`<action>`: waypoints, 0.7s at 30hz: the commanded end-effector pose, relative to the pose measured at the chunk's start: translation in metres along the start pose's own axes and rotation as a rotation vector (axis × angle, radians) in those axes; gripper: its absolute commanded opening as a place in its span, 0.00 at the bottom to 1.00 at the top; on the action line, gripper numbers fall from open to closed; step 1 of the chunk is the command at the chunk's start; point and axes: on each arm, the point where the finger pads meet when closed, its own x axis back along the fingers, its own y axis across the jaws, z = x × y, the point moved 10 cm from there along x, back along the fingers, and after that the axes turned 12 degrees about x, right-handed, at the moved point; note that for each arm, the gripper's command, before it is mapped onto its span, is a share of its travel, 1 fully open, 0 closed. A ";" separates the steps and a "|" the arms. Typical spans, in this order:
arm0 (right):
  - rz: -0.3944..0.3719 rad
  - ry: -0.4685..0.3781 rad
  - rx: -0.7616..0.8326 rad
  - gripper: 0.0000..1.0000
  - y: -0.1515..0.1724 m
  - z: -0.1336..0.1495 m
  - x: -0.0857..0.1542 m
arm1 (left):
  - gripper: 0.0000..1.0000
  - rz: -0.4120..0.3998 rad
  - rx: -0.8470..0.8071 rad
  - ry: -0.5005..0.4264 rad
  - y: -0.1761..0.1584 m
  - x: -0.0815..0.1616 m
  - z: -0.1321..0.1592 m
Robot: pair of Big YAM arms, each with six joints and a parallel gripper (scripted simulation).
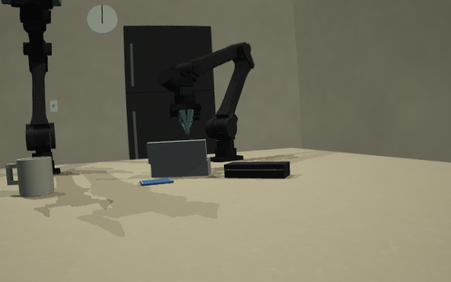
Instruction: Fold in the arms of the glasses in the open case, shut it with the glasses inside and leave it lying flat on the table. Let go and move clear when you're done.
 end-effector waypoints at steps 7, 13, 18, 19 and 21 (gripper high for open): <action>0.001 -0.014 -0.003 1.00 -0.002 -0.009 -0.009 | 0.00 0.026 0.032 -0.022 -0.003 0.005 -0.009; -0.004 -0.001 -0.012 1.00 0.001 -0.004 -0.002 | 0.96 0.026 0.032 -0.022 -0.003 0.005 -0.009; -0.005 -0.005 -0.014 1.00 0.002 -0.005 0.003 | 0.96 0.026 0.032 -0.022 -0.003 0.005 -0.009; -0.007 0.000 -0.014 1.00 0.003 -0.004 0.000 | 0.96 0.026 0.032 -0.022 -0.003 0.005 -0.009; -0.010 0.006 -0.014 1.00 0.004 -0.001 -0.002 | 0.96 0.026 0.032 -0.022 -0.003 0.005 -0.009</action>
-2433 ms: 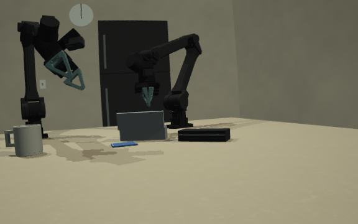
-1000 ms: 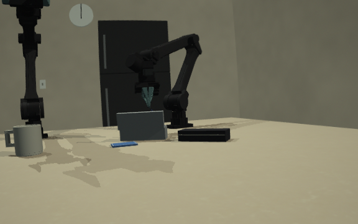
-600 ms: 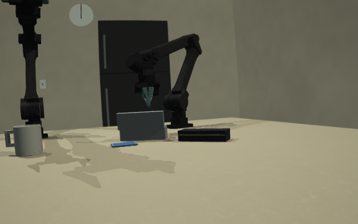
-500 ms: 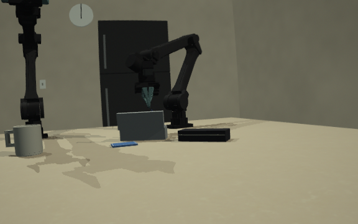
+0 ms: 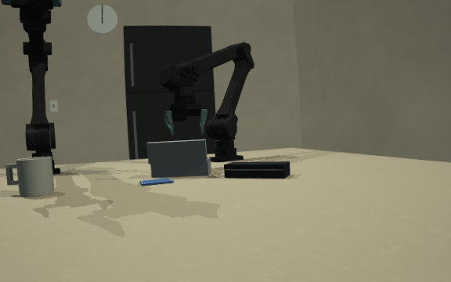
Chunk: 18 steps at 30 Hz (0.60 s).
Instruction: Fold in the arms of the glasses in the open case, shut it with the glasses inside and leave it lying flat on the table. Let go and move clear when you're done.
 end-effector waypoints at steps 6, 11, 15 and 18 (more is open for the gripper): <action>-0.004 -0.019 -0.009 1.00 0.003 -0.008 0.004 | 0.96 0.026 0.032 -0.022 -0.003 0.005 -0.009; -0.002 -0.024 -0.009 1.00 0.002 -0.010 0.003 | 0.96 0.013 -0.072 -0.005 -0.012 0.010 -0.029; -0.002 -0.024 -0.009 1.00 0.002 -0.010 0.003 | 0.96 0.009 -0.162 0.023 -0.011 0.006 -0.039; -0.002 -0.024 -0.009 1.00 0.002 -0.010 0.003 | 0.96 0.009 -0.193 0.037 -0.011 0.005 -0.045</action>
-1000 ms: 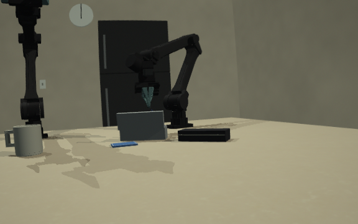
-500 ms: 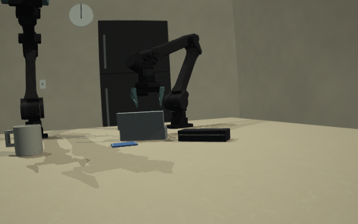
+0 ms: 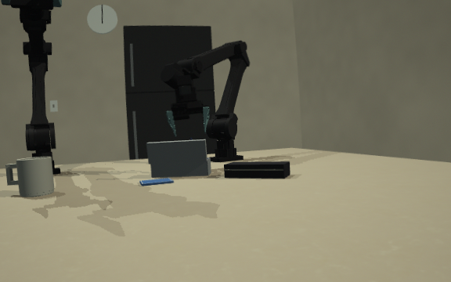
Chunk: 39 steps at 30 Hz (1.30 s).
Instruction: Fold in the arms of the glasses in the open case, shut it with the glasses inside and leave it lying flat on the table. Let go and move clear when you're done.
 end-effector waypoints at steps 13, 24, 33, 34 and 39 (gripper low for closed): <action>-0.001 -0.026 -0.009 1.00 0.002 -0.011 0.003 | 0.96 0.033 -0.247 0.058 0.001 0.003 -0.057; -0.001 -0.026 -0.009 1.00 0.002 -0.011 0.003 | 0.96 0.058 -0.376 0.104 0.012 -0.005 -0.082; -0.001 -0.026 -0.009 1.00 0.002 -0.011 0.003 | 0.96 0.097 -0.505 0.144 0.027 -0.014 -0.106; -0.001 -0.026 -0.009 1.00 0.002 -0.011 0.003 | 0.96 0.097 -0.505 0.144 0.027 -0.014 -0.106; -0.001 -0.026 -0.009 1.00 0.002 -0.011 0.003 | 0.96 0.118 -0.559 0.156 0.034 -0.017 -0.115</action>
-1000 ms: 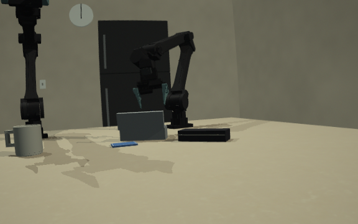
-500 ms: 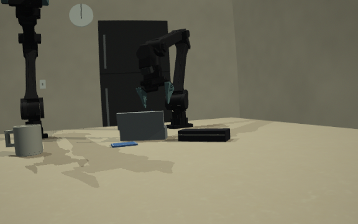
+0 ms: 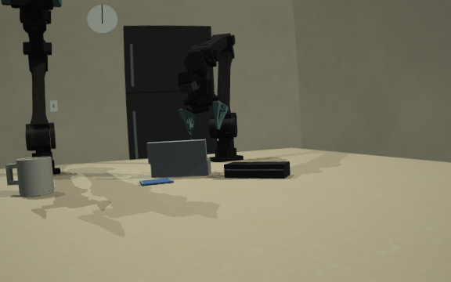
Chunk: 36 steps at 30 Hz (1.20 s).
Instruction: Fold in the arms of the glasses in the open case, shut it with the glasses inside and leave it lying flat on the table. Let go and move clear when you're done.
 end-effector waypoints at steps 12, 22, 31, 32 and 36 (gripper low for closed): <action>-0.001 -0.026 -0.009 1.00 0.002 -0.011 0.003 | 0.96 0.059 -0.221 -0.014 0.048 0.011 -0.040; -0.001 -0.026 -0.009 1.00 0.002 -0.011 0.003 | 0.96 0.106 -0.341 -0.021 0.079 0.008 -0.049; -0.001 -0.026 -0.009 1.00 0.002 -0.011 0.003 | 0.96 0.145 -0.441 -0.036 0.103 0.006 -0.054; -0.001 -0.026 -0.009 1.00 0.002 -0.011 0.003 | 0.96 0.148 -0.449 -0.040 0.107 0.006 -0.054; -0.001 -0.026 -0.009 1.00 0.002 -0.011 0.003 | 0.96 0.166 -0.500 -0.054 0.124 0.005 -0.056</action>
